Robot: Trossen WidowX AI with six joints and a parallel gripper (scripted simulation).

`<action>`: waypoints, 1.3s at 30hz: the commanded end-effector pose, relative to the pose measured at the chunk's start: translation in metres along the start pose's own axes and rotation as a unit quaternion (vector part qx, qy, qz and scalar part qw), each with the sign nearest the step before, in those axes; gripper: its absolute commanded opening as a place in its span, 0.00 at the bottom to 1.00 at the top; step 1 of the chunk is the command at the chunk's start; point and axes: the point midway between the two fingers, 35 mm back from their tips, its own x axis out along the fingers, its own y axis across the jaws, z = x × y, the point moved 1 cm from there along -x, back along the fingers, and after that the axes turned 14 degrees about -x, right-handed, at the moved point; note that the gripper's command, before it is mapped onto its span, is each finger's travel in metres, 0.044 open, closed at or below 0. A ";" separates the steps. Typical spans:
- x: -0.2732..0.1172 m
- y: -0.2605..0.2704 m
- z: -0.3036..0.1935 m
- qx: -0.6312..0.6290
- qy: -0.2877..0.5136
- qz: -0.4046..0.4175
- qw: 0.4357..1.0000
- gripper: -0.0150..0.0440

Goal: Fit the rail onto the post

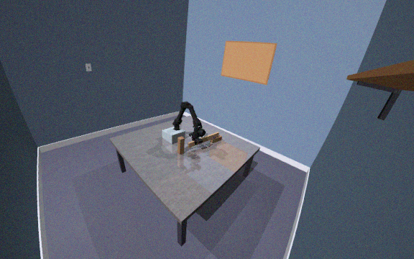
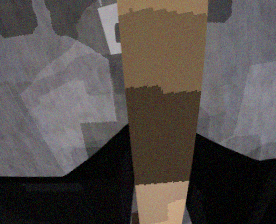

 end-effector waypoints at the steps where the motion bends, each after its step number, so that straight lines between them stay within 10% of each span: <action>1: -0.006 -0.004 0.000 -0.001 -0.002 -0.007 1.000 0.25; 39: -0.022 -0.003 0.000 -0.001 -0.002 -0.007 1.000 0.25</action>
